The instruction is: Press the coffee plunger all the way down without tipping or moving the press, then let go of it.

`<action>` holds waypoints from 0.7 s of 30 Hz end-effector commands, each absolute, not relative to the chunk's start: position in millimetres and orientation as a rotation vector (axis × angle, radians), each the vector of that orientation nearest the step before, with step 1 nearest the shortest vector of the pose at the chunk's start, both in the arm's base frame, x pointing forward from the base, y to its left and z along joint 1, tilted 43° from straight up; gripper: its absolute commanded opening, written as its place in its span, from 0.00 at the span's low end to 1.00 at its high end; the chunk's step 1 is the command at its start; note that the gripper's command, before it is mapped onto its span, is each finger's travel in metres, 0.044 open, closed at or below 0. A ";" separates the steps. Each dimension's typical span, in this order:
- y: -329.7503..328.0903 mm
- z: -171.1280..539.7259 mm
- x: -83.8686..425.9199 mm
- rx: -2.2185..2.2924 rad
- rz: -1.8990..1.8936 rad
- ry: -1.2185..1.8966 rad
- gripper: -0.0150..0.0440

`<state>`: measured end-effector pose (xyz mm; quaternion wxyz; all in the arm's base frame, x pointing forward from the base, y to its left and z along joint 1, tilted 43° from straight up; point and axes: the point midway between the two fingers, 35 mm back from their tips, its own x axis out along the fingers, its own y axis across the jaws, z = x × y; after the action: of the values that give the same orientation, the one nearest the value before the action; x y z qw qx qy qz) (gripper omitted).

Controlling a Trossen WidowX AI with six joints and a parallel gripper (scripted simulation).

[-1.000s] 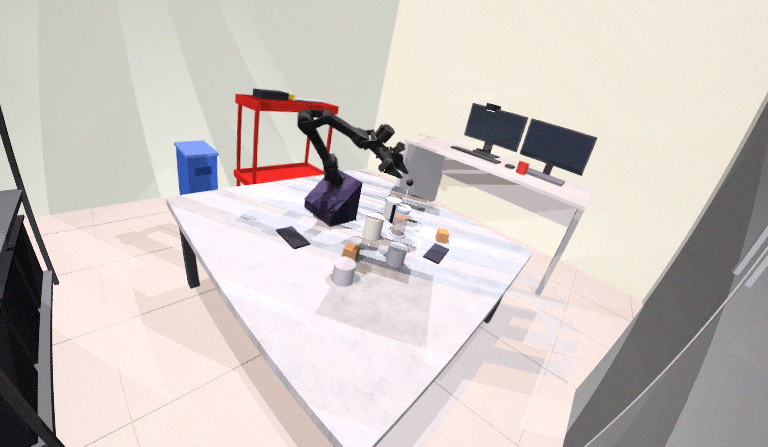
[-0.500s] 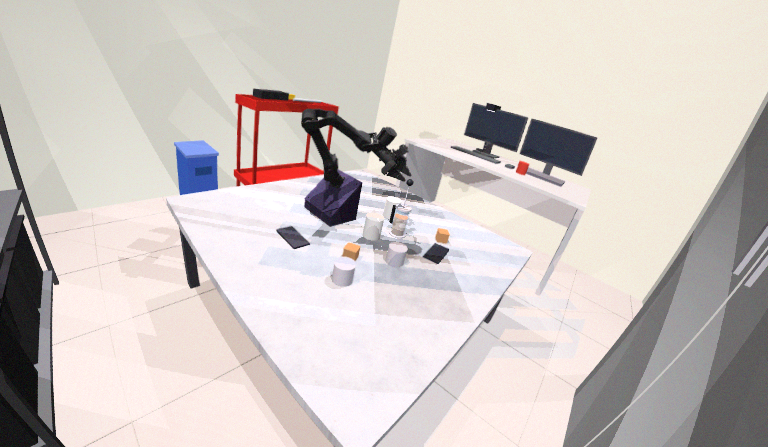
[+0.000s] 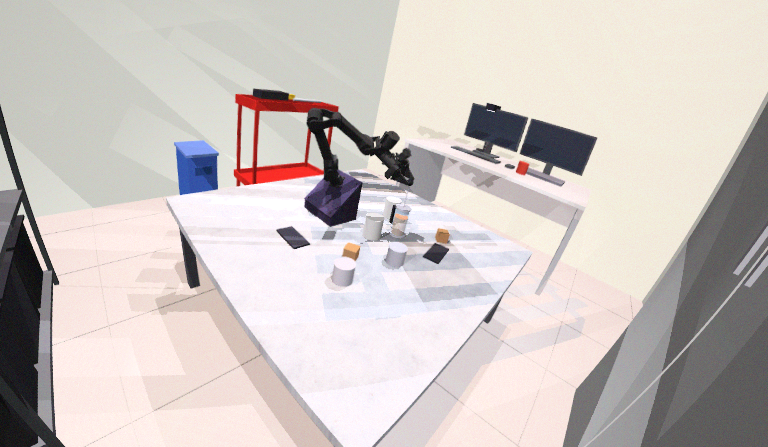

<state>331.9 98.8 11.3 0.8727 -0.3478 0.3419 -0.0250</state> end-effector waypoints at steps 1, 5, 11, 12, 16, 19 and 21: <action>98.7 7.7 332.2 -0.734 -0.046 0.721 0.82; 98.7 7.7 332.2 -0.734 -0.046 0.721 0.64; 98.7 7.7 332.2 -0.734 -0.046 0.721 0.46; 98.7 7.7 332.2 -0.734 -0.046 0.721 0.46; 98.7 7.7 332.2 -0.734 -0.046 0.721 0.46; 98.5 7.5 332.2 -0.734 -0.046 0.721 0.46; 97.8 6.3 332.3 -0.734 -0.046 0.721 0.46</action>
<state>332.2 99.1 8.6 0.8717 -0.3487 0.3436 -0.0222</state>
